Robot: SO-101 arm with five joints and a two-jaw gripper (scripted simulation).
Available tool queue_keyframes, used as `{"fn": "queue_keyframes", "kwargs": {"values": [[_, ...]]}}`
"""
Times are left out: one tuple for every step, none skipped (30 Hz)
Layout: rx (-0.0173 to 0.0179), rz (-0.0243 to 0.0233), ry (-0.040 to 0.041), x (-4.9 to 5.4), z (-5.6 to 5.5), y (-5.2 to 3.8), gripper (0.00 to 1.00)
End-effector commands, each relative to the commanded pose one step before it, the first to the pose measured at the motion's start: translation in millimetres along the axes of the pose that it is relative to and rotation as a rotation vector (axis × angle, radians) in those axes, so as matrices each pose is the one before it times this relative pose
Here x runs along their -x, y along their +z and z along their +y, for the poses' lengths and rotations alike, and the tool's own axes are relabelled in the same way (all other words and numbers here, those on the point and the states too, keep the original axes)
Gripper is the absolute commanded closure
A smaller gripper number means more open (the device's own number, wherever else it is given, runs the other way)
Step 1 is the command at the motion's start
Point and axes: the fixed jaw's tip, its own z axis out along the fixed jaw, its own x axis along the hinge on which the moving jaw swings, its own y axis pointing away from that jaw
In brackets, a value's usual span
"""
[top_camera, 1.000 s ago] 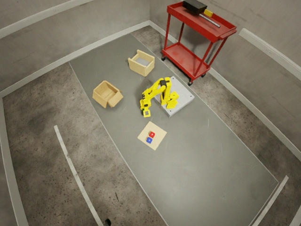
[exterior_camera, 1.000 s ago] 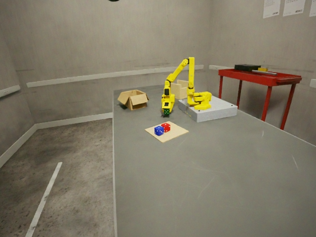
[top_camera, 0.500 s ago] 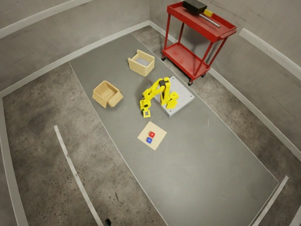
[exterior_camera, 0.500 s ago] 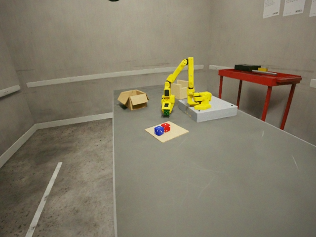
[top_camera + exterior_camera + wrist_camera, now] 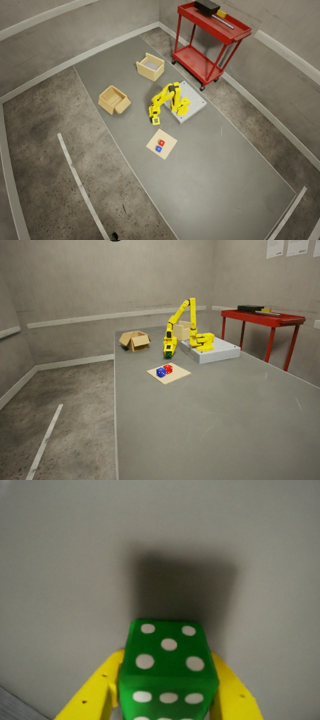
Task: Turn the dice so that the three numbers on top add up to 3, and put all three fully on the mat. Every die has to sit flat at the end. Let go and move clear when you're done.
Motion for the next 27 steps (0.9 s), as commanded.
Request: {"fn": "queue_keyframes", "kwargs": {"values": [[0.02001, -0.00131, -0.00079, -0.97, 4.86, 2.705, 1.0], [0.0, 0.0, 0.0, 0.0, 0.0, 0.06, 1.0], [0.0, 0.0, 0.0, 0.0, 0.0, 0.078, 1.0], [0.0, 0.0, 0.0, 0.0, 0.0, 0.084, 1.0], [0.0, 0.0, 0.0, 0.0, 0.0, 0.084, 1.0], [0.0, 0.0, 0.0, 0.0, 0.0, 0.084, 1.0], [0.0, 0.0, 0.0, 0.0, 0.0, 0.072, 1.0], [0.0, 0.0, 0.0, 0.0, 0.0, 0.06, 1.0], [0.0, 0.0, 0.0, 0.0, 0.0, 0.042, 1.0], [0.0, 0.0, 0.0, 0.0, 0.0, 0.03, 1.0], [0.0, 0.0, 0.0, 0.0, 0.0, 0.012, 1.0], [0.0, 0.0, 0.0, 0.0, 0.0, 0.0, 1.0], [0.0, 0.0, 0.0, 0.0, 0.0, 0.0, 1.0], [0.0, 0.0, 0.0, 0.0, 0.0, 0.0, 1.0], [0.00002, 0.0, 0.0, 0.0, 0.0, 0.004, 1.0], [0.0, 0.0, 0.0, 0.0, 0.0, 0.0, 1.0], [0.0, 0.0, 0.0, 0.0, 0.0, 0.0, 0.99], [0.0, 0.0, 0.0, 0.0, 0.0, 0.0, 0.98], [0.0, 0.0, 0.0, 0.0, 0.0, 0.0, 0.96], [0.0, 0.0, 0.0, 0.0, 0.0, 0.0, 0.95], [0.0, 0.0, 0.0, 0.0, 0.0, 0.0, 0.92], [0.0, 0.0, 0.0, 0.0, 0.0, 0.0, 0.9], [0.0, 0.0, 0.0, 0.0, 0.0, 0.0, 0.88], [0.0, 0.0, 0.0, 0.0, 0.0, 0.0, 0.86], [0.0, 0.0, 0.0, 0.0, 0.0, 0.0, 0.85], [0.0, 0.0, 0.0, 0.0, 0.0, 0.0, 0.84], [0.0, 0.0, 0.0, 0.0, 0.0, 0.0, 0.83]]}}
